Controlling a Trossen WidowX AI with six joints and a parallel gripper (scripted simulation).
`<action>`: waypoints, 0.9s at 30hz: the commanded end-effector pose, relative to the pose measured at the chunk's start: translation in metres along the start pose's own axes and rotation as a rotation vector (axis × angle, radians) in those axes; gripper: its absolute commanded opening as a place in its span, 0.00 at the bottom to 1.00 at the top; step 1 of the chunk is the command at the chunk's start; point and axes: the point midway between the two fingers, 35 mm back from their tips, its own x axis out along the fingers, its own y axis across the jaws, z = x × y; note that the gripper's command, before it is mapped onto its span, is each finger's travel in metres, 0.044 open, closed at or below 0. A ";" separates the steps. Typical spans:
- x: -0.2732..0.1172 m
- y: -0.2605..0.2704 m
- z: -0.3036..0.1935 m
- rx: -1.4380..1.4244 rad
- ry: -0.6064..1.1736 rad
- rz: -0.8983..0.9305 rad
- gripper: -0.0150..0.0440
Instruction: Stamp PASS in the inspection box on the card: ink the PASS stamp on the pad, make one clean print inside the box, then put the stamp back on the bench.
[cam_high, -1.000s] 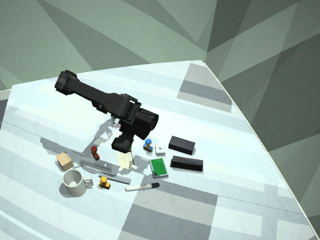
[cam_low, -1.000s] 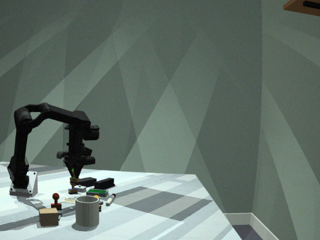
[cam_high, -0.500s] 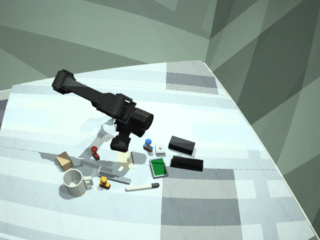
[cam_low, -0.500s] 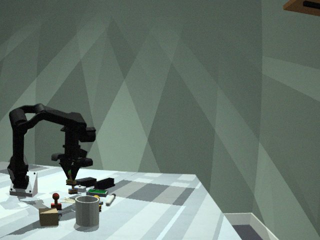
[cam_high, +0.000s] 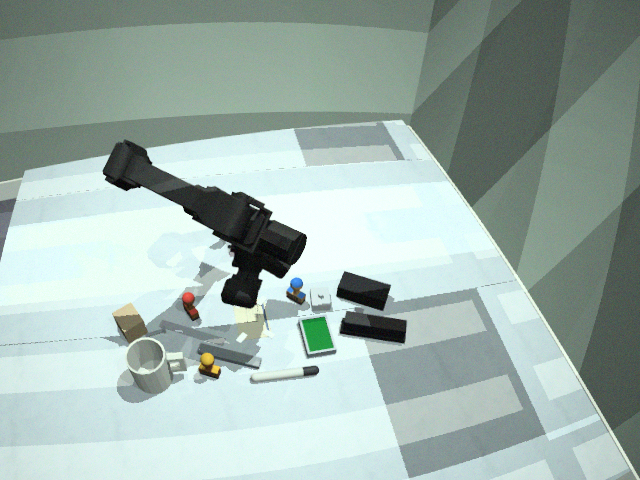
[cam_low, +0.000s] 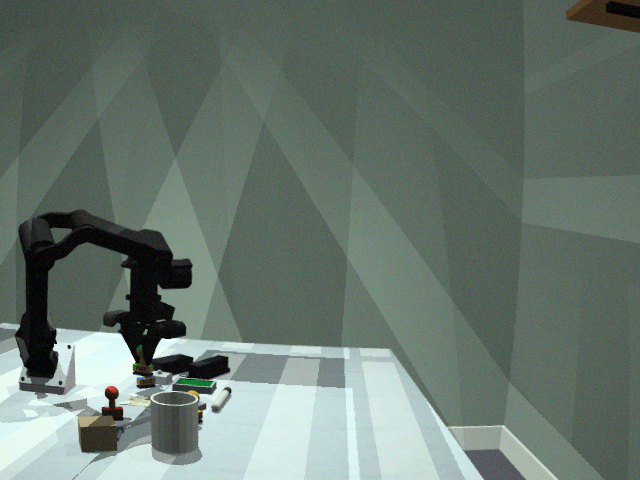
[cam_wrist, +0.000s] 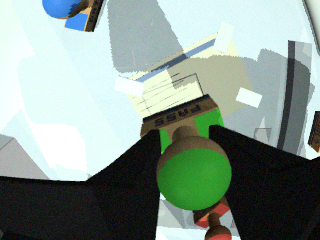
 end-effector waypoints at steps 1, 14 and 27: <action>0.003 0.000 -0.001 -0.006 0.003 -0.004 0.25; 0.012 -0.001 0.000 -0.007 0.002 -0.004 0.25; 0.021 -0.001 0.000 -0.008 0.002 -0.005 0.25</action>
